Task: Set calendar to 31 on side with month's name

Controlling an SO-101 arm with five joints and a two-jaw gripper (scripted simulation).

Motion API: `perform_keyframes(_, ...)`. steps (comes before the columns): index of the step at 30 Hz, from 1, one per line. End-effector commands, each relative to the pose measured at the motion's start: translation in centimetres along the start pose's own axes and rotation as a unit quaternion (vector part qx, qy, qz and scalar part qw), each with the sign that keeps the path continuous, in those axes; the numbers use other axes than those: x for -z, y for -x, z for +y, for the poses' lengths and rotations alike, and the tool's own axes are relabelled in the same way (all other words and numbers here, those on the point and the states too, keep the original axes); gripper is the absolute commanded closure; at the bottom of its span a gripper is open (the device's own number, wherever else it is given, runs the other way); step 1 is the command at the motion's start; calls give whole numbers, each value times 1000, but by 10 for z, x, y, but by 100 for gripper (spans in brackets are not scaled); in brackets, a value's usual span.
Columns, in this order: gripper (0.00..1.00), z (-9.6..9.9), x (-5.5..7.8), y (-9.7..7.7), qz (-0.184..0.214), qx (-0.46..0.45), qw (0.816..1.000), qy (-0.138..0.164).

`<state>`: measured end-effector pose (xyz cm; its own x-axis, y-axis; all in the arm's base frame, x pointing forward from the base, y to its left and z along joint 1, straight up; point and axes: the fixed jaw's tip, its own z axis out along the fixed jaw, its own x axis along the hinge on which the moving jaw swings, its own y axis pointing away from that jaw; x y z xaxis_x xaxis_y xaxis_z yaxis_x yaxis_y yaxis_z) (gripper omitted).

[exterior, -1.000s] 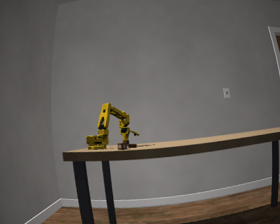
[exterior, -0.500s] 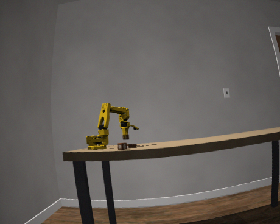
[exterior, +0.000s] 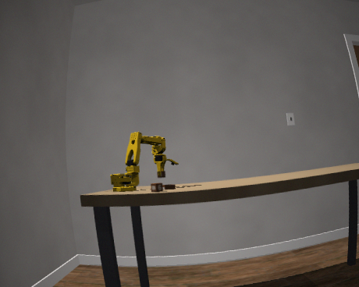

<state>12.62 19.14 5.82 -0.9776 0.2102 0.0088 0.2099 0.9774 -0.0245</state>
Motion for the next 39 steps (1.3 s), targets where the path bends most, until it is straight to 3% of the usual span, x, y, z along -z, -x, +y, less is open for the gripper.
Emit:
perform_keyframes(1, 100, 6, 16, 3, -14, -1, 999, 36)
perform_keyframes(25, 100, 6, 16, 2, -14, 9, 999, 35)
perform_keyframes(39, 100, 5, 16, 2, -16, 59, 998, 35)
